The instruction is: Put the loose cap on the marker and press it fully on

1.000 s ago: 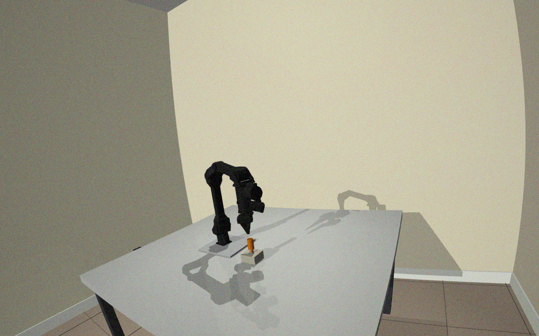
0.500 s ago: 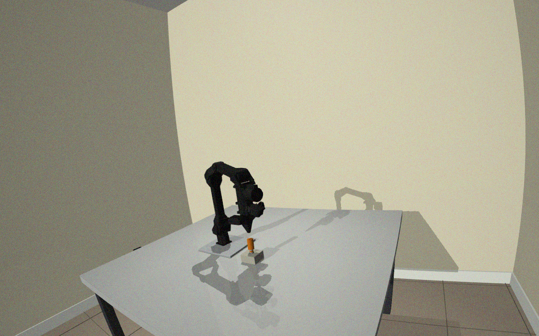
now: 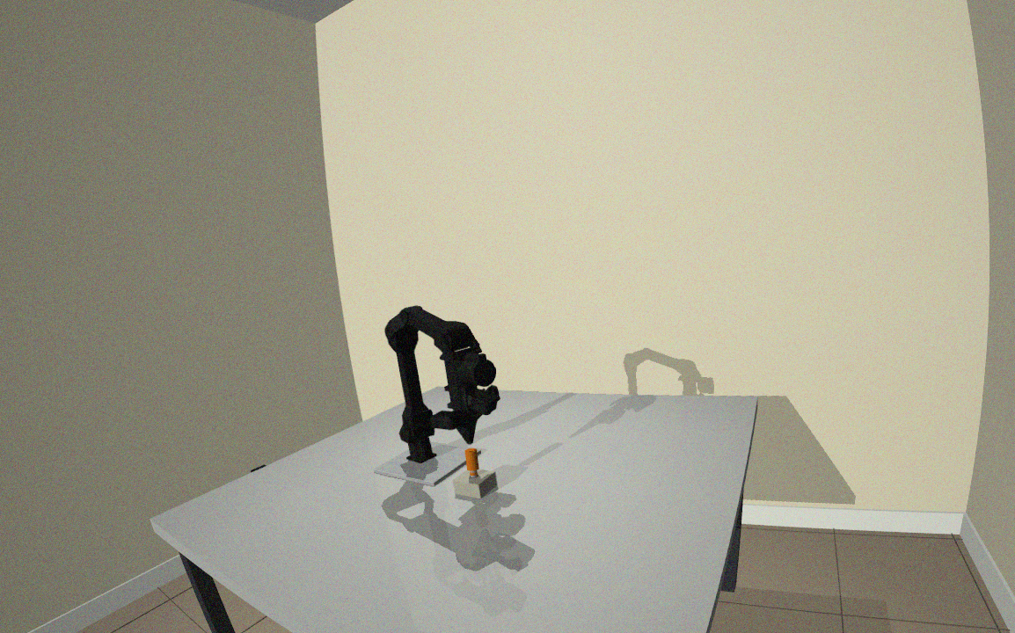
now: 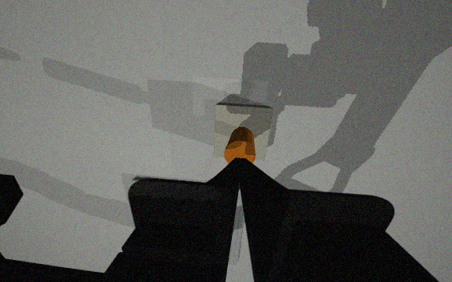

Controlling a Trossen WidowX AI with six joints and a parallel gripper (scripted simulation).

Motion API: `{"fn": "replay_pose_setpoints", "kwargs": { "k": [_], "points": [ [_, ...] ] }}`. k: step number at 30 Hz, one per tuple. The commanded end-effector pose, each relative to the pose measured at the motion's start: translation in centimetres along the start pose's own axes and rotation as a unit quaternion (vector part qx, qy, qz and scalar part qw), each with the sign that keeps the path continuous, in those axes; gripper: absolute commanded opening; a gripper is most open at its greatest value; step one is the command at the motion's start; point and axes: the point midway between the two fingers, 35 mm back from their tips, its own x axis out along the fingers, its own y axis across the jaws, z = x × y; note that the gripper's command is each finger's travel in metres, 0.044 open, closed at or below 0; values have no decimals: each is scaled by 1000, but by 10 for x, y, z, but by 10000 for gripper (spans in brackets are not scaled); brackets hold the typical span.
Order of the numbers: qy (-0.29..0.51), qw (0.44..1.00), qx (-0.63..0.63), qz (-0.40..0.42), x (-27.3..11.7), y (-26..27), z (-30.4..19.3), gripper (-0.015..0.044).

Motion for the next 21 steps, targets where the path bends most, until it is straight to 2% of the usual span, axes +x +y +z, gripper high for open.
{"fn": "replay_pose_setpoints", "kwargs": {
  "k": [1, 16, 21],
  "points": [
    [1, 1000, 2, -2, 6, 0, -1, 0],
    [1, 1000, 2, -2, 27, -1, -1, 0],
    [-4, 1000, 0, -2, 21, -1, 1, 0]
  ]
}}
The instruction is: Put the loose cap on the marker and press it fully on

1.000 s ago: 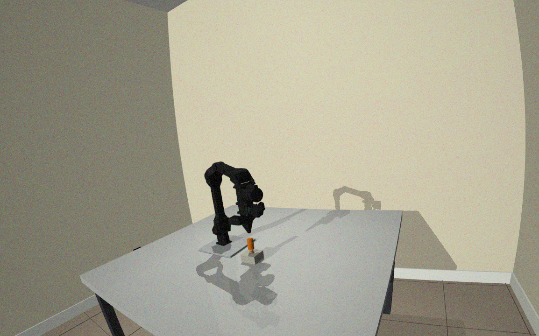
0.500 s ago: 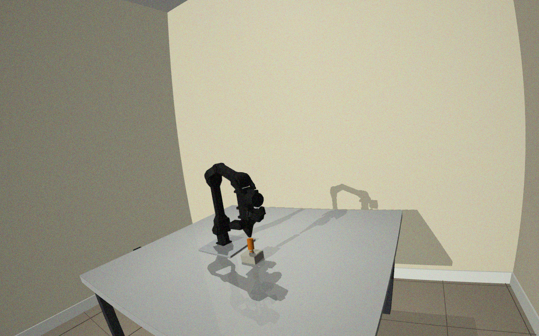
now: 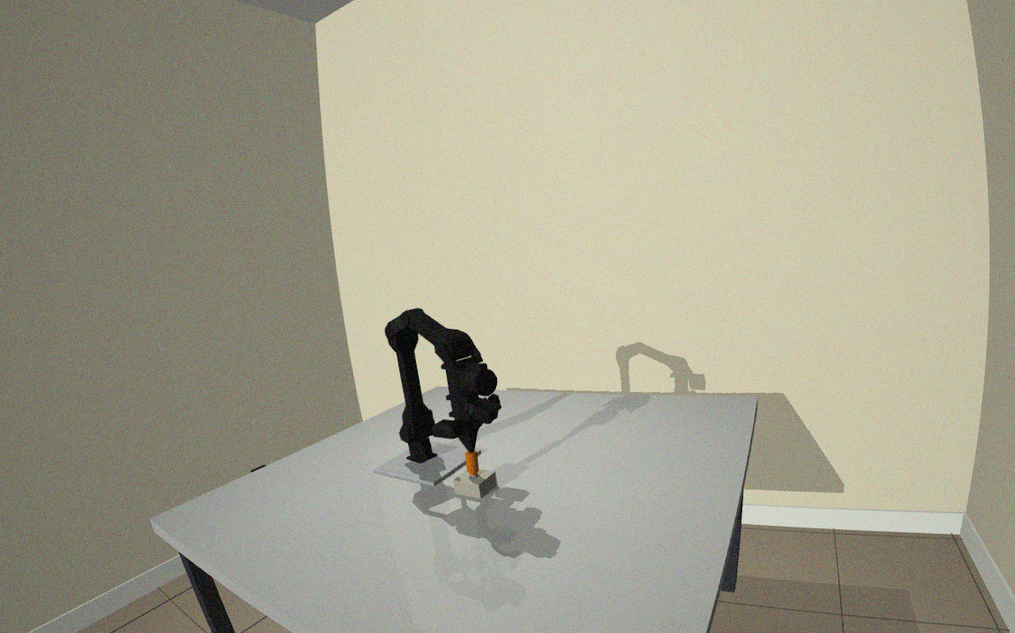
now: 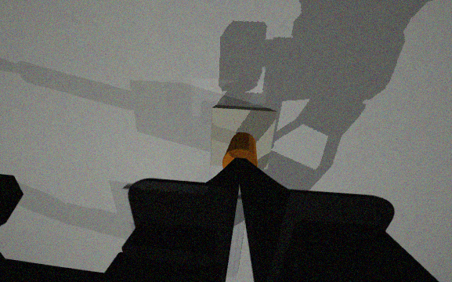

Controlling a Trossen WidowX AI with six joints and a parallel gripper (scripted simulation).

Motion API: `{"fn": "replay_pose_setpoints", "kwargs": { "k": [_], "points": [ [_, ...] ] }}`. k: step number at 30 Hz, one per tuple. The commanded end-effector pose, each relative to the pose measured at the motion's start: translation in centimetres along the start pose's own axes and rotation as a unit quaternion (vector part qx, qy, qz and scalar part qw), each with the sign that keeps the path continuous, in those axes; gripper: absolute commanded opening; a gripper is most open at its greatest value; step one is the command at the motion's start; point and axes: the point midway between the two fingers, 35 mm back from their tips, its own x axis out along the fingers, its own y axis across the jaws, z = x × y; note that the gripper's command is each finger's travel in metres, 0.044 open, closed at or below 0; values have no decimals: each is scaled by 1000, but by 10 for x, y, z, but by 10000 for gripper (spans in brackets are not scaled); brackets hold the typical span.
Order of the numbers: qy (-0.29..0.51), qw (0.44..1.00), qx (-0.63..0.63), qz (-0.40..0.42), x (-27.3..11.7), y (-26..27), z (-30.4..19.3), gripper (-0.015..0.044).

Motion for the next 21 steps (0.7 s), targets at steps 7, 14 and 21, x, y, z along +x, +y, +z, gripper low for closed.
{"fn": "replay_pose_setpoints", "kwargs": {
  "k": [7, 14, 21],
  "points": [
    [-4, 1000, -1, -2, -52, -1, 4, 0],
    [-6, 1000, 0, -2, -90, 0, 1, 26],
    [-6, 1000, 0, -2, -90, 0, 1, 210]
  ]
}}
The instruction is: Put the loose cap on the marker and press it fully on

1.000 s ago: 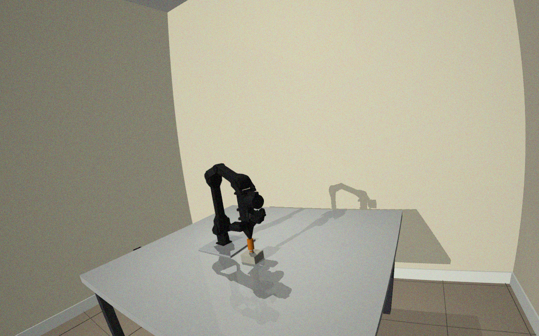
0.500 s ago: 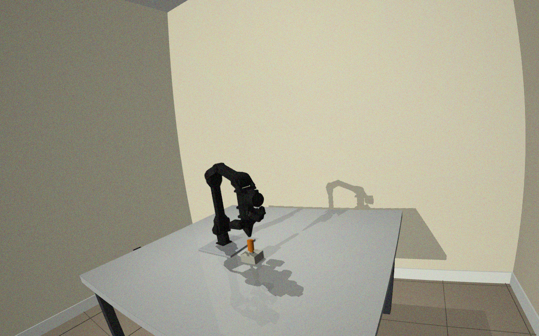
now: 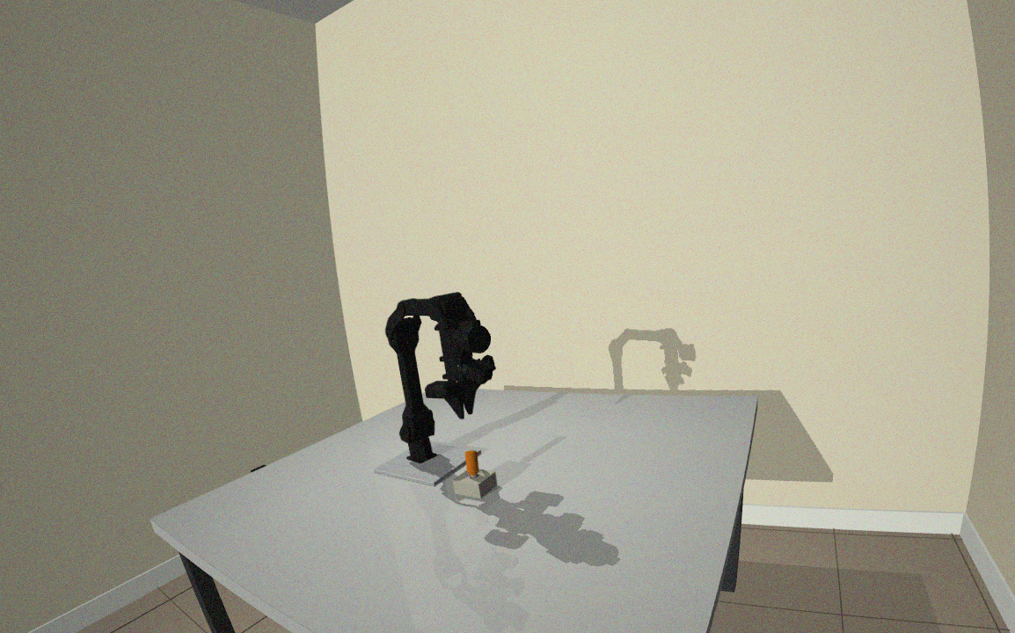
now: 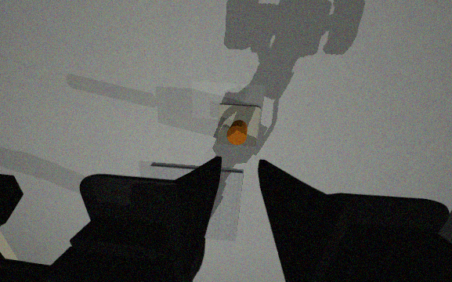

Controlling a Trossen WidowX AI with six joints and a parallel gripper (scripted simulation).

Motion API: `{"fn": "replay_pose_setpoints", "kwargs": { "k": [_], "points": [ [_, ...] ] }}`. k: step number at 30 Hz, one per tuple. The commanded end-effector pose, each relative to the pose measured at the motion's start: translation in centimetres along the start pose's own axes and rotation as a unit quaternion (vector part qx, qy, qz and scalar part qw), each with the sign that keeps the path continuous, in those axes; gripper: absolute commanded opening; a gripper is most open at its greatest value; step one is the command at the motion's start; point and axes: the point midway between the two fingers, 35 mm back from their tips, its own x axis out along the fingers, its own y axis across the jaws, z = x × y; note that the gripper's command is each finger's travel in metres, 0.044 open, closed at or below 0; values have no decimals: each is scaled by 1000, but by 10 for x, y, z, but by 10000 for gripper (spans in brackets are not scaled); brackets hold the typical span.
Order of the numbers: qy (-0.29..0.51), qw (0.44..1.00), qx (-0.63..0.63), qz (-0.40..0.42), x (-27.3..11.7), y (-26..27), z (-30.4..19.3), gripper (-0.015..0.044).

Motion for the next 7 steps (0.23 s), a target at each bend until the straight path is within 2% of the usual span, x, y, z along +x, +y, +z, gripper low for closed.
{"fn": "replay_pose_setpoints", "kwargs": {
  "k": [1, 7],
  "points": [
    [3, 1000, 0, 1, 0, 0, 0, 236],
    [3, 1000, 0, 1, 0, 0, 0, 394]
  ]
}}
